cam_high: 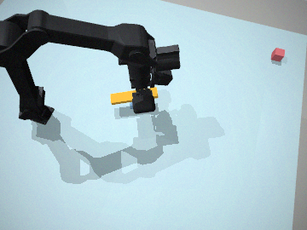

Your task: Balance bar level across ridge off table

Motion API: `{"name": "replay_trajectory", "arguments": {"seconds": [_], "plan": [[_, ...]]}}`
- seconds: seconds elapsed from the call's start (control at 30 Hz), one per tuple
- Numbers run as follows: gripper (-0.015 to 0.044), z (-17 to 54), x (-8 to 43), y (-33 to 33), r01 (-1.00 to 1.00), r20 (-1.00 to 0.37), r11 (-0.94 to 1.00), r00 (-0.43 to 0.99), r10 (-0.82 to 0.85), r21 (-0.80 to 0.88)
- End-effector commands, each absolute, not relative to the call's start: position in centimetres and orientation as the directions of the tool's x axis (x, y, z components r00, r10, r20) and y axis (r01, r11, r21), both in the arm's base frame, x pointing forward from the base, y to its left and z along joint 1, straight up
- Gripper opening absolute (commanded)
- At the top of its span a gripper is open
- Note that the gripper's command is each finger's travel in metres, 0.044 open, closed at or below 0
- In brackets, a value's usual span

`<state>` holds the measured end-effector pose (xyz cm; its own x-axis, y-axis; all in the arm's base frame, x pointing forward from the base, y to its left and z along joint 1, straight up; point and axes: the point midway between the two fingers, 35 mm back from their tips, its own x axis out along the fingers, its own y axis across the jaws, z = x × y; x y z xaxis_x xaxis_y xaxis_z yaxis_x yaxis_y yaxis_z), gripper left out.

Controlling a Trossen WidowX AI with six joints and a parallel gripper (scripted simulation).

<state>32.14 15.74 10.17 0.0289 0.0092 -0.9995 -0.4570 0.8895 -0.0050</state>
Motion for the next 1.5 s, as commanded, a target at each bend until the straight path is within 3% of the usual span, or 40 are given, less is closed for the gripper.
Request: {"name": "replay_trajectory", "arguments": {"seconds": [0.0,1.47], "plan": [[0.0000,10.10,32.14,15.81,-0.455,-1.000,0.891,0.027,0.013,0.000],[0.0000,9.73,32.14,15.81,-0.455,-1.000,0.891,0.027,0.013,0.000]]}}
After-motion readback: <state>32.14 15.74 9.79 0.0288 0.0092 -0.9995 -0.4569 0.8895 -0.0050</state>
